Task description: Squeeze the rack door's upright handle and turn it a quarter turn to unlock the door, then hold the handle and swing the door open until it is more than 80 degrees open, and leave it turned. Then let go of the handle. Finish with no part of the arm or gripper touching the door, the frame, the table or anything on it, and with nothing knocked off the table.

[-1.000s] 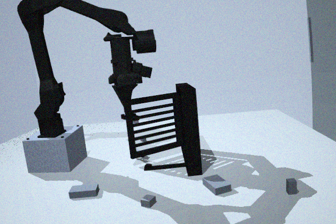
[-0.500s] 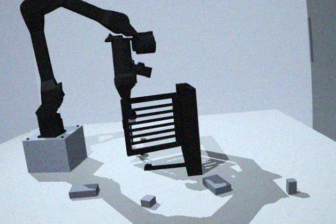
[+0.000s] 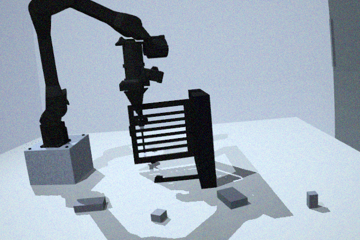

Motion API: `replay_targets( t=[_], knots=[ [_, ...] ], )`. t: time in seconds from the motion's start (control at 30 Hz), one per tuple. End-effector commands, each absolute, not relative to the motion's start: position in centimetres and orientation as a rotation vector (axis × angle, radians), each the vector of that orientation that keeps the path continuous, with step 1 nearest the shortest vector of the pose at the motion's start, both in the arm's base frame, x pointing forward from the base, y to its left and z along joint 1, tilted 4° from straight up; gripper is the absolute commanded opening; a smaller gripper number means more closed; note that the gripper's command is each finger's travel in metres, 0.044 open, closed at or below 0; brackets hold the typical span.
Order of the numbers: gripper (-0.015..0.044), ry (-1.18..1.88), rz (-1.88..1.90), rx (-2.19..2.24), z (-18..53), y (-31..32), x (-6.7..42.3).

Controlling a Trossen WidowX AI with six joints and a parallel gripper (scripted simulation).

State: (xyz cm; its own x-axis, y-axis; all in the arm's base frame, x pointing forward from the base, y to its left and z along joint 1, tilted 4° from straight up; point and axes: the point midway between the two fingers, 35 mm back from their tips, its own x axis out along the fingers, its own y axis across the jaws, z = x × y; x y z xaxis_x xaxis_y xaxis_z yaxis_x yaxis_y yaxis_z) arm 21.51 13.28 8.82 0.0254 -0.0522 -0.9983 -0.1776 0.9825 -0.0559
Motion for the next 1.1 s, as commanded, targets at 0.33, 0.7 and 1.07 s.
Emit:
replay_targets(
  t=[0.33, 0.7, 1.07],
  knots=[
    [0.0014, 1.545, -0.008, -0.067, 8.7, 15.3, 21.7],
    [0.0040, 1.545, -0.008, -0.067, 8.7, 15.3, 21.7],
    [0.0286, 1.545, -0.008, -0.067, 8.7, 15.3, 21.7]
  ],
)
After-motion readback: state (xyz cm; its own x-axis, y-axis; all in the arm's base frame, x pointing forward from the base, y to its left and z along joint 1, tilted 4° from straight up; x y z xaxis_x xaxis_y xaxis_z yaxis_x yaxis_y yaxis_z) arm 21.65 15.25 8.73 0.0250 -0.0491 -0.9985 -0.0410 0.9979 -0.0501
